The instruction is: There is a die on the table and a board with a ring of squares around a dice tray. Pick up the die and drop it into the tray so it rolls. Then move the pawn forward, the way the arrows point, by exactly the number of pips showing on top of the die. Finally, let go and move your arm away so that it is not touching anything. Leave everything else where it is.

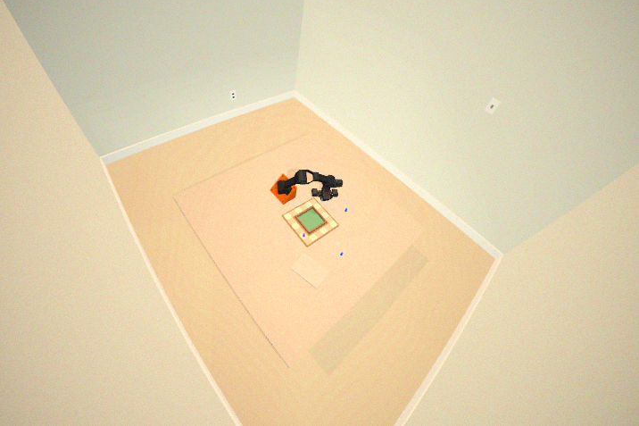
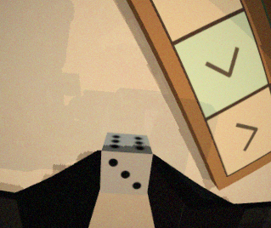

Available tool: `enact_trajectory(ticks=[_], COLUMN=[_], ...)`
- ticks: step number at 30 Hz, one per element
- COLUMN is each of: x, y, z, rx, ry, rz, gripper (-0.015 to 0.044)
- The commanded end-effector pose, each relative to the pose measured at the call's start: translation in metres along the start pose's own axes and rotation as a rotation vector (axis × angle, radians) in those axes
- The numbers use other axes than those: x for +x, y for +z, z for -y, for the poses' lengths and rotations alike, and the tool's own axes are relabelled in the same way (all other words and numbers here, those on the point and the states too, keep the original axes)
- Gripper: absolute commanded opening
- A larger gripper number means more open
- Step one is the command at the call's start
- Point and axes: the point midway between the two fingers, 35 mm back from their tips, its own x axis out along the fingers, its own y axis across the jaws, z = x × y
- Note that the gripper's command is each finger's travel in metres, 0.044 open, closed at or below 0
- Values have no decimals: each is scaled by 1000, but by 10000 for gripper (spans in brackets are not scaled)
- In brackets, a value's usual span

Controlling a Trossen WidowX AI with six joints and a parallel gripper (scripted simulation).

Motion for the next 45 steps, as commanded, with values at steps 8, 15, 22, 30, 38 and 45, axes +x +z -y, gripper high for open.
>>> enact_trajectory(ticks=[8, 15, 22, 30, 38, 45], x=[-55, -99, -122, -121, -119, -116], y=[1, 0, 0, 20, 42, 60], z=[-12, -12, -9, -3, 4, 11], rx=[-1, -2, -6, -214, -440, -637], ry=[7, 7, 6, 13, 20, 24], rz=[-1, -2, -2, -5, -6, -7], gripper=[0, 0, 0, 0, 0, 0])
